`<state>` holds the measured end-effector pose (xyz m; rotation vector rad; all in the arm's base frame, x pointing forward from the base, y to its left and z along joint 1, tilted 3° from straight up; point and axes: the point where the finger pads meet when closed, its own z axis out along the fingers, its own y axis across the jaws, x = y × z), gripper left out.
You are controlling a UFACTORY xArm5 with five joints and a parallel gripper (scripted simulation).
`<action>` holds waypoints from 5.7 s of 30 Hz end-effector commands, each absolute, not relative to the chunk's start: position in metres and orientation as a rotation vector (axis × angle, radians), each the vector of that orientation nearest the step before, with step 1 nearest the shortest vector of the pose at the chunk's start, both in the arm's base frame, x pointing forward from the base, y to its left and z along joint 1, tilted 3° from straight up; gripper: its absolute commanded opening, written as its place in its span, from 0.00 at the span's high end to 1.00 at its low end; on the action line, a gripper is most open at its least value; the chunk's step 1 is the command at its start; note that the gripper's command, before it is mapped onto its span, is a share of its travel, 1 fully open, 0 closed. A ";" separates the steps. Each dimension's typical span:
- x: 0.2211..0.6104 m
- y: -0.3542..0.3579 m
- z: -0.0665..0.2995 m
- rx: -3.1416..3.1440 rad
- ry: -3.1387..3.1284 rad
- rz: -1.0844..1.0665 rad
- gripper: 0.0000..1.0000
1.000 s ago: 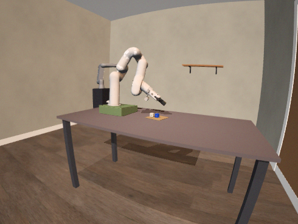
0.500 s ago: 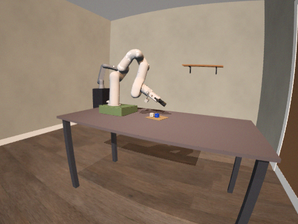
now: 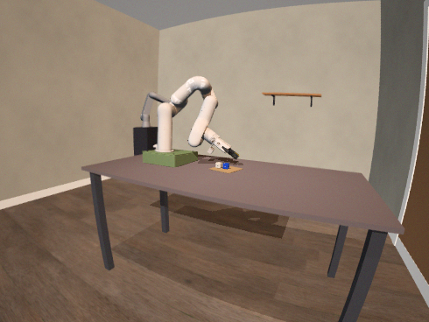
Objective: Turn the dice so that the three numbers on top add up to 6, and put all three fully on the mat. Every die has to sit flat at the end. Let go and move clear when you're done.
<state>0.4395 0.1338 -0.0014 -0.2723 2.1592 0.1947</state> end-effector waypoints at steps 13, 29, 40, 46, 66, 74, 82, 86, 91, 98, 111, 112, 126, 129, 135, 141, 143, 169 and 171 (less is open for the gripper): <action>0.441 0.135 -0.022 -0.273 2.154 0.198 0.73; 0.441 0.135 -0.022 -0.273 2.154 0.198 0.73; 0.441 0.135 -0.022 -0.273 2.154 0.198 0.73; 0.441 0.135 -0.022 -0.273 2.154 0.198 0.73; 0.441 0.136 -0.031 -0.273 2.154 0.198 0.73; 0.441 0.136 -0.033 -0.273 2.154 0.199 0.73; 0.441 0.136 -0.033 -0.273 2.154 0.199 0.73; 0.441 0.136 -0.033 -0.273 2.154 0.199 0.73; 0.441 0.136 -0.033 -0.273 2.154 0.199 0.73; 0.441 0.136 -0.033 -0.273 2.154 0.199 0.73; 0.441 0.136 -0.033 -0.273 2.154 0.199 0.73; 0.441 0.136 -0.033 -0.273 2.154 0.199 0.69; 0.441 0.136 -0.033 -0.273 2.154 0.199 0.53; 0.441 0.136 -0.033 -0.273 2.154 0.199 0.53; 0.441 0.136 -0.033 -0.273 2.154 0.199 0.53; 0.441 0.136 -0.033 -0.273 2.154 0.199 0.53; 0.441 0.136 -0.033 -0.273 2.154 0.199 0.53; 0.441 0.136 -0.033 -0.273 2.154 0.199 0.53; 0.440 0.136 -0.033 -0.273 2.154 0.199 0.53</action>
